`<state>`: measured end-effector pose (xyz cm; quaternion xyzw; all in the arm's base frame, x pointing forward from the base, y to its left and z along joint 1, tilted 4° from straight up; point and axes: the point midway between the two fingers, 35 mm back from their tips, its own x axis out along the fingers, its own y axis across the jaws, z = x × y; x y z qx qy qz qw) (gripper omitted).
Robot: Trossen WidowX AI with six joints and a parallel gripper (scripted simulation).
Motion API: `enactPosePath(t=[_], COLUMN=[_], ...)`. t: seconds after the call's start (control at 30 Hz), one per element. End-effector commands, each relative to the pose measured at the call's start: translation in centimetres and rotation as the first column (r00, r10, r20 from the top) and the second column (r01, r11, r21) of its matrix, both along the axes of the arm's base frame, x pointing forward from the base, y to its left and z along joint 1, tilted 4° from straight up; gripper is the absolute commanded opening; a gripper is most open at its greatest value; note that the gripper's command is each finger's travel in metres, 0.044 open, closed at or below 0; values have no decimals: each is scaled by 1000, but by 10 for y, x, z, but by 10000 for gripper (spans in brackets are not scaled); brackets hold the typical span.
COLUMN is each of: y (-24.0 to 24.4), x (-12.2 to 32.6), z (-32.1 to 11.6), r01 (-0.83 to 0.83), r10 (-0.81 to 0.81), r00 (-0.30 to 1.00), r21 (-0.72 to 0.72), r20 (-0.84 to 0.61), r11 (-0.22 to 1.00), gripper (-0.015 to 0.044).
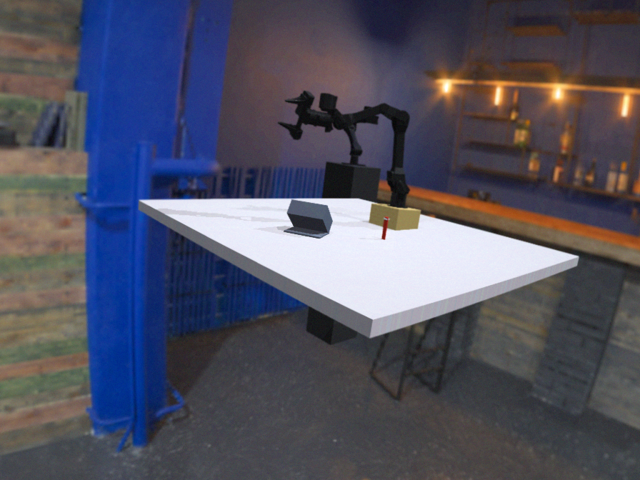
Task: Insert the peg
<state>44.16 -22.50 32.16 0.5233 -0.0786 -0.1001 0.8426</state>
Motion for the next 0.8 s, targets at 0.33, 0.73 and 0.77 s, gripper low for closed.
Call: enactPosePath(t=[0.33, 0.73, 0.77], y=[74, 143, 149], x=[31, 37, 37], z=[-65, -116, -120], r01=[-81, -72, -68], r10=[134, 245, 254], r00=[974, 907, 899], r21=[267, 446, 459], r20=[-184, -343, -356], r11=[960, 892, 886], gripper=[440, 440, 440])
